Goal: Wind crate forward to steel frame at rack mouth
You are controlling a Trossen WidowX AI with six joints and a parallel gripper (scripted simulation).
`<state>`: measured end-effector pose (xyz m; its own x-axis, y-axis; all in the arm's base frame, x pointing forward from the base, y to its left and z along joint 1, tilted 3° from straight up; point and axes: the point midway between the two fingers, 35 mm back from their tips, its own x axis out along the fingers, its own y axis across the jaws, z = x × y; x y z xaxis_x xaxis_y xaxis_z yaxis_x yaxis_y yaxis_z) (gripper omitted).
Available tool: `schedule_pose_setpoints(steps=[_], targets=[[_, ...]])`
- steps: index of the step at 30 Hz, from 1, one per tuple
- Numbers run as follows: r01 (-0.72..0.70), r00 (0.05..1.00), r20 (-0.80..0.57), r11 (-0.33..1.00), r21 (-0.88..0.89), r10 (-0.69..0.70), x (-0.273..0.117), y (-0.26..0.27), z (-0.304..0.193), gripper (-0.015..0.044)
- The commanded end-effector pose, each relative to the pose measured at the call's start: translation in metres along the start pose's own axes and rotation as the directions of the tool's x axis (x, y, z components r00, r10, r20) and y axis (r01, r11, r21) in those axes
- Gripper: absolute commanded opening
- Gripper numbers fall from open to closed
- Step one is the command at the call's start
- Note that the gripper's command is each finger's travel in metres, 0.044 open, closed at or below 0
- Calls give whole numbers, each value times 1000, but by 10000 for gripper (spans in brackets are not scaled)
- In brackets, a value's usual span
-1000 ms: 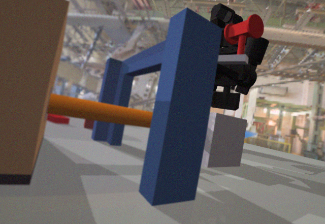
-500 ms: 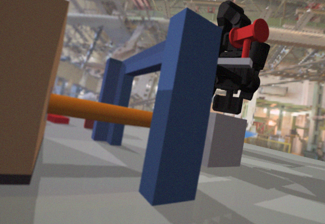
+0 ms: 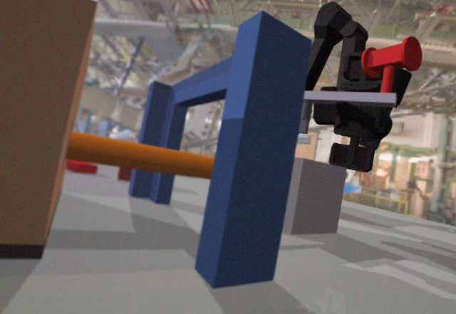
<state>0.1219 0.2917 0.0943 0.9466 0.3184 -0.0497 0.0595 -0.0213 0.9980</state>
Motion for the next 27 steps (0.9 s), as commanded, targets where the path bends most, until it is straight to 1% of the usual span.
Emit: schedule_pose_setpoints(steps=[1,14,23,27], targets=[[1,1000,-2,1000,-1,-1,1,0,1,0],[-1,1000,2,1000,1,1,0,0,0,0],[-37,999,2,995,96,37,-2,-2,-4,0],[-40,999,3,993,108,40,-2,-4,-4,0]])
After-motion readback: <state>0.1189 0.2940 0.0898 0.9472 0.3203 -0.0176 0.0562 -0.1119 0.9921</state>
